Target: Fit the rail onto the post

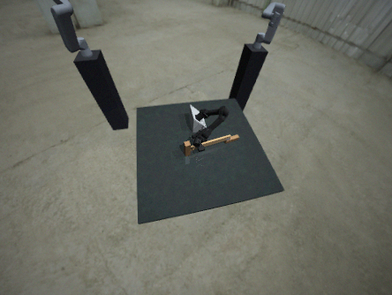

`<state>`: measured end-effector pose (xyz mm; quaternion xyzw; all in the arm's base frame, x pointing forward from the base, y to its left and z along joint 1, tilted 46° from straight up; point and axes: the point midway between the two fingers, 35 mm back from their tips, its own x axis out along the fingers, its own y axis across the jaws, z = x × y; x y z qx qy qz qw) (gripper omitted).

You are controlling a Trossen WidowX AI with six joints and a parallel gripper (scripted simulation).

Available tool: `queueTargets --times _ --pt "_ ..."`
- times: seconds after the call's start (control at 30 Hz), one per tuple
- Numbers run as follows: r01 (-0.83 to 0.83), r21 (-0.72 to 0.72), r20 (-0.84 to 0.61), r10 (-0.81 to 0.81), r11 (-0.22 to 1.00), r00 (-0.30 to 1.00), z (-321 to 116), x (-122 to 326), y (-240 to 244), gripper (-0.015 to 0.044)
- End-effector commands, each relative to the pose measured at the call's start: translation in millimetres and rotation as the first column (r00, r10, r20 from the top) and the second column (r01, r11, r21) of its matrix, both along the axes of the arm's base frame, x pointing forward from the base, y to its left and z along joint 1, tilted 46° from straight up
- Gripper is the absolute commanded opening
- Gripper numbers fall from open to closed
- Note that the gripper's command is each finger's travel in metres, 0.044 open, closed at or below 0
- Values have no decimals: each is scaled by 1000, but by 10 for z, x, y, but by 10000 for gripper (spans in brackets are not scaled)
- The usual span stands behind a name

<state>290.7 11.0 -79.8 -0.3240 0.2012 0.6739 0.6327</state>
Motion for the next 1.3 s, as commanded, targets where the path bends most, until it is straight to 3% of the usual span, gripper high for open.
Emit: queueTargets --times 0.0,0.23,0.8,0.93,1.1,1.27 --pt "5 -4 6 -5 1000 1000 -2 17 -41 0" --pt "5 -4 6 -5 1000 1000 -17 21 -55 0" --pt "0 0 0 0 1000 1000 -16 4 -16 440" --pt "0 0 0 0 1000 1000 2 2 -16 440" --pt "5 -3 5 -5 1000 1000 387 -55 -25 440" --pt "5 -4 5 -5 1000 1000 404 -58 -25 440"
